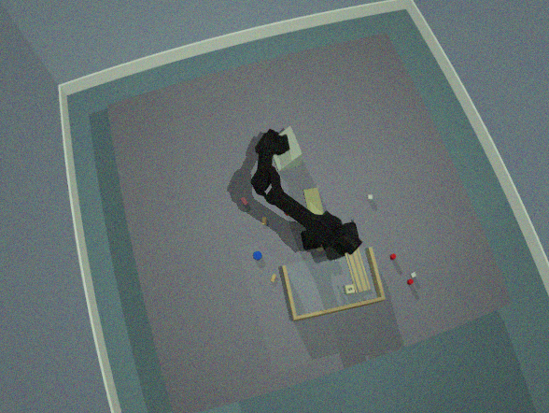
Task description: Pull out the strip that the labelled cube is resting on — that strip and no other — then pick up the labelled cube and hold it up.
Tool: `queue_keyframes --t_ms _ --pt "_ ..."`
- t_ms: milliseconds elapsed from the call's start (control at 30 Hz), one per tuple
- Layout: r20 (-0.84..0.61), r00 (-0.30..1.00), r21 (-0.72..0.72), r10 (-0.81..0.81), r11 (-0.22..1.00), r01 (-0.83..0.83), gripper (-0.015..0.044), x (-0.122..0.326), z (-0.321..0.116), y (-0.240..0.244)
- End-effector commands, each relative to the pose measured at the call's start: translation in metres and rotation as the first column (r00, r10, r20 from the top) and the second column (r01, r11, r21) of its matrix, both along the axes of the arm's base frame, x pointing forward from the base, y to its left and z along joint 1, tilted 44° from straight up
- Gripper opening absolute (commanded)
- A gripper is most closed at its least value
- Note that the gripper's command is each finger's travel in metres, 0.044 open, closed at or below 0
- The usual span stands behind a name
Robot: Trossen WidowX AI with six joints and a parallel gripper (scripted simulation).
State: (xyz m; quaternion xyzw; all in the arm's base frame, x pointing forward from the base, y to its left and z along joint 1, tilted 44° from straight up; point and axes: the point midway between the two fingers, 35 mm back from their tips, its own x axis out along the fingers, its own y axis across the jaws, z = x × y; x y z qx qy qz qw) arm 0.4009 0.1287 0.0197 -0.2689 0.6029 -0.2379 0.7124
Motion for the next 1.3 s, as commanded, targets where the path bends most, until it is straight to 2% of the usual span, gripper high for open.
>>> queue_keyframes --t_ms 0,900,1033,1267 --pt "-0.007 1.0 -0.008 0.0 1.0 0.0 0.025 0.001 -0.007 -0.008" --pt "-0.006 1.0 -0.009 0.0 1.0 0.0 0.025 0.006 -0.03 -0.031" --pt "-0.002 1.0 -0.004 -0.003 1.0 0.003 0.0145 0.006 -0.029 -0.029" --pt "-0.002 1.0 -0.004 -0.003 1.0 0.003 0.0098 0.006 -0.029 -0.029"
